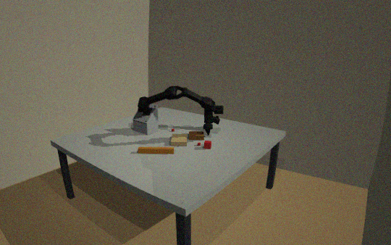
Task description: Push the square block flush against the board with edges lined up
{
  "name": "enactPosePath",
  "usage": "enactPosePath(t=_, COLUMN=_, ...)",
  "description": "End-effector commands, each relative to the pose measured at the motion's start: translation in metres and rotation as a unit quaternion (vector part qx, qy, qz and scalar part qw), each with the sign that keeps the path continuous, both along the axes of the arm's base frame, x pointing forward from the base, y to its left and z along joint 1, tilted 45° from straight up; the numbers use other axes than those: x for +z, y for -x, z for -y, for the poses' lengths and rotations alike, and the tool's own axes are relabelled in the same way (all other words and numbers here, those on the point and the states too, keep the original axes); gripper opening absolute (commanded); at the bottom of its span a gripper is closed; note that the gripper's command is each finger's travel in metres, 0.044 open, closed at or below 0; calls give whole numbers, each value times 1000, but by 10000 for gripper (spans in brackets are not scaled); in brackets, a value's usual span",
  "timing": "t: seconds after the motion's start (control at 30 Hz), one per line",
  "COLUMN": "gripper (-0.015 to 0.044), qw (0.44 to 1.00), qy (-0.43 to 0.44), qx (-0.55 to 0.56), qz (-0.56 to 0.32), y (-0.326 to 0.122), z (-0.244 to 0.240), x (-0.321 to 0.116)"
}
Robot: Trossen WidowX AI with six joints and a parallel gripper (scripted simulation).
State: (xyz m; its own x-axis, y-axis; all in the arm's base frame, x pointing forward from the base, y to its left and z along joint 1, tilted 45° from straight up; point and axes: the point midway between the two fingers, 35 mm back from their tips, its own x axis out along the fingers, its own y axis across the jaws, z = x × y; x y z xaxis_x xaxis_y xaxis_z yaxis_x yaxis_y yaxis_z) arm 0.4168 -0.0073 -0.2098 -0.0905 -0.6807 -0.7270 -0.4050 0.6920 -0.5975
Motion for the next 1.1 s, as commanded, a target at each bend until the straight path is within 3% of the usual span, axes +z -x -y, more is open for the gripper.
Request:
enactPosePath(t=0.0, gripper=0, qw=1000, qy=-4, qx=5, qz=-4, y=-6, z=-2, x=-5)
enactPosePath(t=0.43, gripper=0, qw=1000, qy=-10, qx=15, qz=-5, y=-23, z=-6, x=-12)
enactPosePath(t=0.67, gripper=0, qw=1000, qy=15, qx=-16, qz=16, y=-26, z=-43, x=28)
enactPosePath(t=0.87, gripper=0, qw=1000, qy=10, qx=-6, qz=13, y=-26, z=-43, x=26)
enactPosePath(t=1.07, gripper=0, qw=999, qy=1, qx=26, qz=-33, y=-17, z=-17, x=55)
